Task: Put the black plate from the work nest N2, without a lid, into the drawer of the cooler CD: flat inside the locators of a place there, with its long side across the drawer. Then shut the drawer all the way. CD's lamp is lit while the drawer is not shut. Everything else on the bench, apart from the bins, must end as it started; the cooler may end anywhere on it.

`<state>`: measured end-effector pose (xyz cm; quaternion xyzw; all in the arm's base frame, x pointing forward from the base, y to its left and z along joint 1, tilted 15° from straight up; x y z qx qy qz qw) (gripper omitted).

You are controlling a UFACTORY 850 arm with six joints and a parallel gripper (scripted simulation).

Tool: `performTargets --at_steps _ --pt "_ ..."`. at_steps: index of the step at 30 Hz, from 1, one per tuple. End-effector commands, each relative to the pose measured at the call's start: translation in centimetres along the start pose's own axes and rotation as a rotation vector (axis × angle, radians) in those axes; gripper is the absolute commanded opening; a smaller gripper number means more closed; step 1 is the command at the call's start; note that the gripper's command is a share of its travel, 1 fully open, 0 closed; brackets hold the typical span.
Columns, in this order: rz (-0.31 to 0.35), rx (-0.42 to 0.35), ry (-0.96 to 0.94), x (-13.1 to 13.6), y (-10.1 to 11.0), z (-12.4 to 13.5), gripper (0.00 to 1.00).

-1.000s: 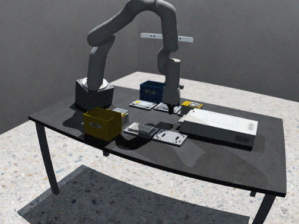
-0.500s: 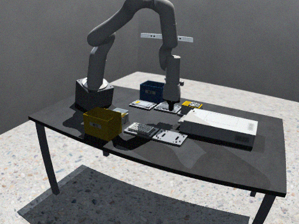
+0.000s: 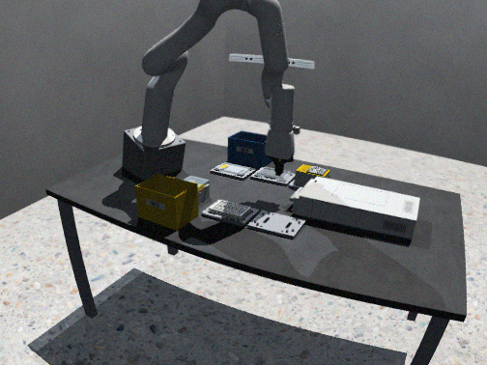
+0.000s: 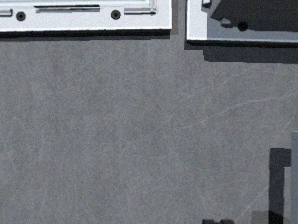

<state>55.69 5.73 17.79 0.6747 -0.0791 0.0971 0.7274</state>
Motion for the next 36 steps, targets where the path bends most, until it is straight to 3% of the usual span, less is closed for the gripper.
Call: performTargets --at_steps 1,20,29,30,36 --pt "-0.003 0.003 0.000 0.1 0.9 0.0 0.00" --pt "-0.003 0.003 0.000 0.1 3.7 0.0 0.00" --pt "-0.003 0.003 0.000 0.1 3.7 0.0 0.00" --pt "-0.003 0.003 -0.033 -0.3 4.0 0.1 1.00" --pt "-0.003 0.003 -0.233 -2.7 5.7 0.3 1.00"
Point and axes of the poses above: the point where the finger pads meet when closed, its own y axis back along the fingers, its own x axis across the jaws, z = x × y, the point moved 8 cm from there along y, back along the fingers, and after that the axes turned 3 degrees about -y, right-handed, at the moved point
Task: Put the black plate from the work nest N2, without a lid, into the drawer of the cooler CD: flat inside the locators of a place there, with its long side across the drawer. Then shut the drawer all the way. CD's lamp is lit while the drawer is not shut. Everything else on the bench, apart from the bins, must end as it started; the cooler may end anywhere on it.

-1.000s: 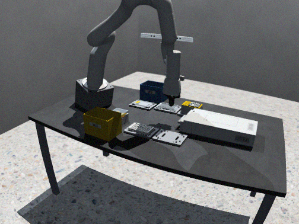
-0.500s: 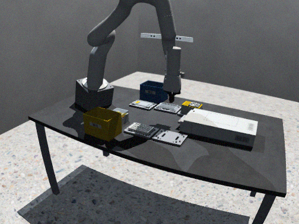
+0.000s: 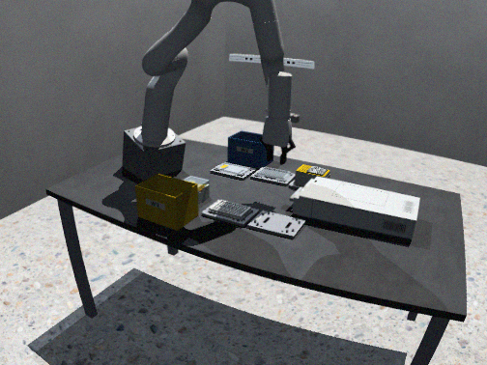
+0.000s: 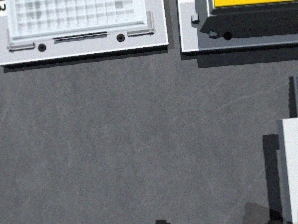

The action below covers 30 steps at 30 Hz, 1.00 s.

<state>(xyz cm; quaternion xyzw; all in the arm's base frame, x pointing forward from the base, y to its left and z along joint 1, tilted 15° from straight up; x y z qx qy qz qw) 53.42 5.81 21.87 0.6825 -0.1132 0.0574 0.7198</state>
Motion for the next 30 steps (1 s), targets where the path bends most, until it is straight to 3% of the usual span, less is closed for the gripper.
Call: performTargets --at_steps 1,3,30 --pt "0.009 -0.004 -0.160 -1.9 1.5 0.3 1.00" --pt "0.009 -0.004 -0.160 -1.9 1.5 0.3 1.00" --pt "0.010 0.000 -0.994 -12.2 8.4 2.1 1.00"
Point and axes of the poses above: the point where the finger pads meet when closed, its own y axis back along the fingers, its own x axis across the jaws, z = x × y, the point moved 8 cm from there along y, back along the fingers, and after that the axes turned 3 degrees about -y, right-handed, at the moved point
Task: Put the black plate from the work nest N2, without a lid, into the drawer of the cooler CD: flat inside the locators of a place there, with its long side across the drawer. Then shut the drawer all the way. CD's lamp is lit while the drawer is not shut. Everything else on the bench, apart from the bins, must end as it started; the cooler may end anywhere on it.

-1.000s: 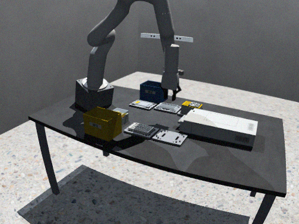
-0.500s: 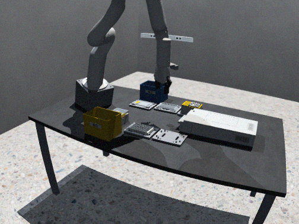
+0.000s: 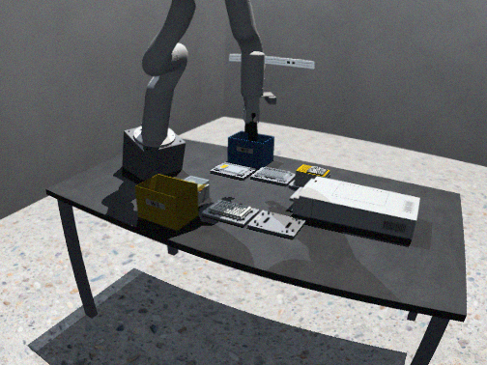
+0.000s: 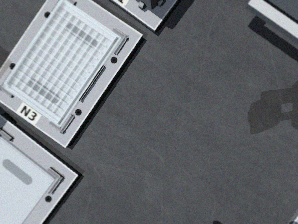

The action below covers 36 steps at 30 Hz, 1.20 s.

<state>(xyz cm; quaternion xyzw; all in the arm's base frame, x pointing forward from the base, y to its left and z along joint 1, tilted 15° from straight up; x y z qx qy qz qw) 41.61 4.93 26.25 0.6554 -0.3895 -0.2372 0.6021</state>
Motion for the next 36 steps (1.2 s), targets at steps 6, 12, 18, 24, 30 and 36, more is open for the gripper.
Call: performTargets --at_steps 6,12,18,24,30,36 --pt "0.045 0.000 -0.312 -2.07 2.32 2.58 1.00" --pt "0.045 0.004 -0.478 -2.07 2.32 2.58 1.00" --pt "0.045 0.007 -0.614 -2.07 2.32 2.58 1.00" --pt "0.045 0.007 -0.614 -2.07 2.32 2.58 1.00" --pt "0.045 0.007 -0.614 -2.08 2.32 2.58 1.00" --pt "0.045 0.007 -0.614 -2.08 2.32 2.58 1.00"
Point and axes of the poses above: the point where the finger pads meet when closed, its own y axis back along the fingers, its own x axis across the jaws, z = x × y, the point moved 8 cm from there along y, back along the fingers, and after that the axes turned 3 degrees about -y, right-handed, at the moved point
